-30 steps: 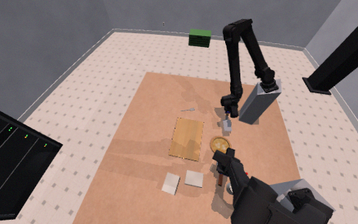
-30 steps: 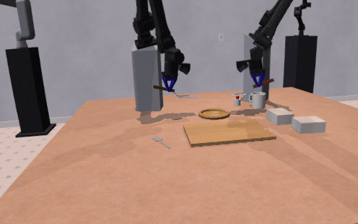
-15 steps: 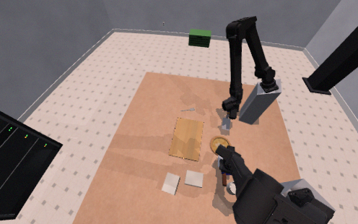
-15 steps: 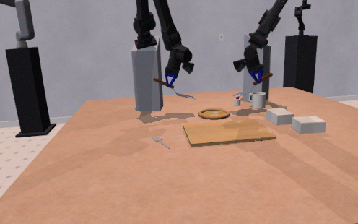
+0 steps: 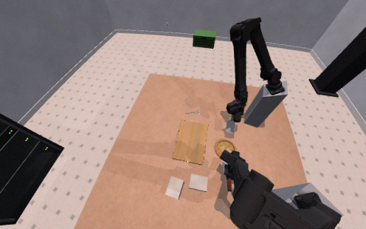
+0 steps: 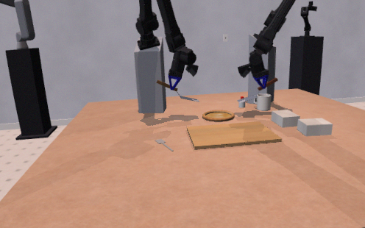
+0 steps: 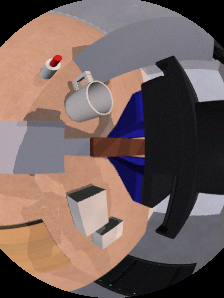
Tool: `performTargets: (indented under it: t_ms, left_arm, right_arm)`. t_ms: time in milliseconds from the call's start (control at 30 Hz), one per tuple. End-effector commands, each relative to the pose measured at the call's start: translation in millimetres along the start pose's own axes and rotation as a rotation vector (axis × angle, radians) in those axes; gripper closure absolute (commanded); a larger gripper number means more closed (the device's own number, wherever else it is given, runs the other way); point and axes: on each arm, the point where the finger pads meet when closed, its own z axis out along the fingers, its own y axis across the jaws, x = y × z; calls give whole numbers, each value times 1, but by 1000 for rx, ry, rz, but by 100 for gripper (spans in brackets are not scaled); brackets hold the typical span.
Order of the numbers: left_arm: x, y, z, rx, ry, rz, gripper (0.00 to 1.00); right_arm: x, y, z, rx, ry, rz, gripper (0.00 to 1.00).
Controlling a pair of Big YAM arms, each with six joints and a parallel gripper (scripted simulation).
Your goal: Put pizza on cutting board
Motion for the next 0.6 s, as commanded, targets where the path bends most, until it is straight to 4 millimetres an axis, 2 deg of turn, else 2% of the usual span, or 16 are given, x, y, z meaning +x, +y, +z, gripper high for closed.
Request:
performTargets:
  t_ms: [0, 100, 133, 200, 233, 300, 333, 400, 467, 567]
  left_arm:
    - [-2, 14, 4, -8, -9, -10, 94]
    - [0, 15, 4, -13, -9, -23, 94]
    - [-2, 8, 11, -4, -6, -4, 94]
    - [-4, 10, 16, -6, -7, -7, 94]
    - [0, -5, 19, 9, -2, 11, 94]
    - [0, -10, 23, 12, -1, 13, 94]
    - [-6, 6, 25, -5, -7, -6, 94]
    - [-7, 5, 28, -3, -6, -1, 94]
    - [-8, 11, 29, -9, -8, -8, 94]
    - [-10, 10, 37, -5, -7, -2, 94]
  right_arm:
    - [5, 9, 14, -17, 12, -10, 94]
    - [7, 11, 14, -23, 16, -7, 94]
    - [-2, 0, 15, -7, 4, -1, 94]
    - [-4, -2, 20, -11, 8, -4, 94]
    - [-4, -3, 22, -11, 8, -4, 94]
    - [-3, 1, 26, -9, 7, -3, 94]
    - [-2, 3, 28, -14, 10, -7, 94]
    - [7, 19, 31, -30, 21, -18, 94]
    - [-6, 2, 37, -12, 8, -8, 94]
    - [-8, 1, 42, -8, 5, -4, 94]
